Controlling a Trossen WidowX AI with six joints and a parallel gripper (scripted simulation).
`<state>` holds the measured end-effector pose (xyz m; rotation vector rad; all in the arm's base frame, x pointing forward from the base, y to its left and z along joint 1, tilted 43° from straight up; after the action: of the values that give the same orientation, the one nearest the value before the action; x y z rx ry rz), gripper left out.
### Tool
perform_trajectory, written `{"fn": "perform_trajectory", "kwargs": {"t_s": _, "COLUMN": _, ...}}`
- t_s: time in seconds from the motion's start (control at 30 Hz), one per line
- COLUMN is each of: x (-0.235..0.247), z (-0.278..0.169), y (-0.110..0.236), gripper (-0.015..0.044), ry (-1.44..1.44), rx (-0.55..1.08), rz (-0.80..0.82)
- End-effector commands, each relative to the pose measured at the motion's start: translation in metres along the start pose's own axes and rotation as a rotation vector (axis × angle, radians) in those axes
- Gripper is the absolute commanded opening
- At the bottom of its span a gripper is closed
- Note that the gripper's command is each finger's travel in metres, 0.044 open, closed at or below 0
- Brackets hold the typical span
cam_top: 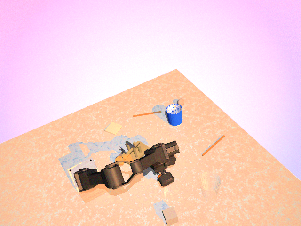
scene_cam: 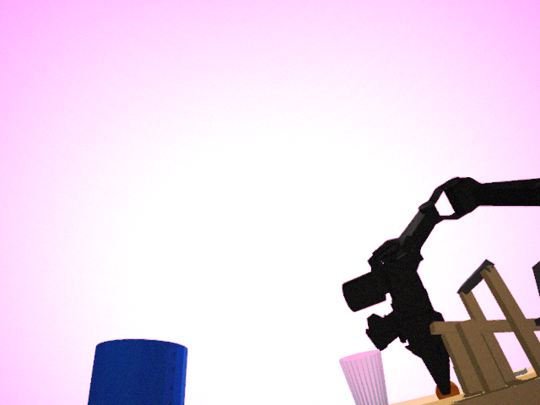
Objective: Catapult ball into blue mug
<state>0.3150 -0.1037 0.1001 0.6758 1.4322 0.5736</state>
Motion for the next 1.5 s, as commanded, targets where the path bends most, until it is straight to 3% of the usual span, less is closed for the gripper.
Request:
{"fn": "perform_trajectory", "kwargs": {"t_s": 0.0, "x": 0.001, "z": -0.001, "y": -0.006, "gripper": 0.0274, "ry": 0.01, "rx": 0.005, "rz": 0.004}}
{"fn": "perform_trajectory", "kwargs": {"t_s": 0.17, "x": 0.001, "z": -0.001, "y": -0.006, "gripper": 0.0142, "ry": 0.01, "rx": 0.005, "rz": 0.004}}
{"fn": "perform_trajectory", "kwargs": {"t_s": 0.43, "x": 0.001, "z": -0.001, "y": -0.006, "gripper": 0.0089, "ry": 0.01, "rx": 0.005, "rz": 0.004}}
{"fn": "perform_trajectory", "kwargs": {"t_s": 0.57, "x": 0.002, "z": 0.001, "y": 0.004, "gripper": 0.0, "ry": 0.01, "rx": 0.005, "rz": 0.007}}
{"fn": "perform_trajectory", "kwargs": {"t_s": 1.1, "x": 0.004, "z": -0.004, "y": 0.115, "gripper": 0.0, "ry": 0.011, "rx": 0.005, "rz": 0.01}}
{"fn": "perform_trajectory", "kwargs": {"t_s": 1.33, "x": 0.005, "z": -0.006, "y": 0.12, "gripper": 0.0, "ry": 0.013, "rx": 0.007, "rz": 0.01}}
{"fn": "perform_trajectory", "kwargs": {"t_s": 1.47, "x": 0.033, "z": -0.008, "y": 0.115, "gripper": 0.0, "ry": 0.062, "rx": 0.042, "rz": 0.031}}
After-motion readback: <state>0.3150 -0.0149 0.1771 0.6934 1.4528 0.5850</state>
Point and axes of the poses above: the point midway between the two fingers, 35 mm back from their tips, its own y axis back along the fingers, its own x axis across the jaws, z = x × y, the point moved 10 cm from there along y, back along the fingers, and after that the axes turned 3 degrees about y, right-handed, at the moved point
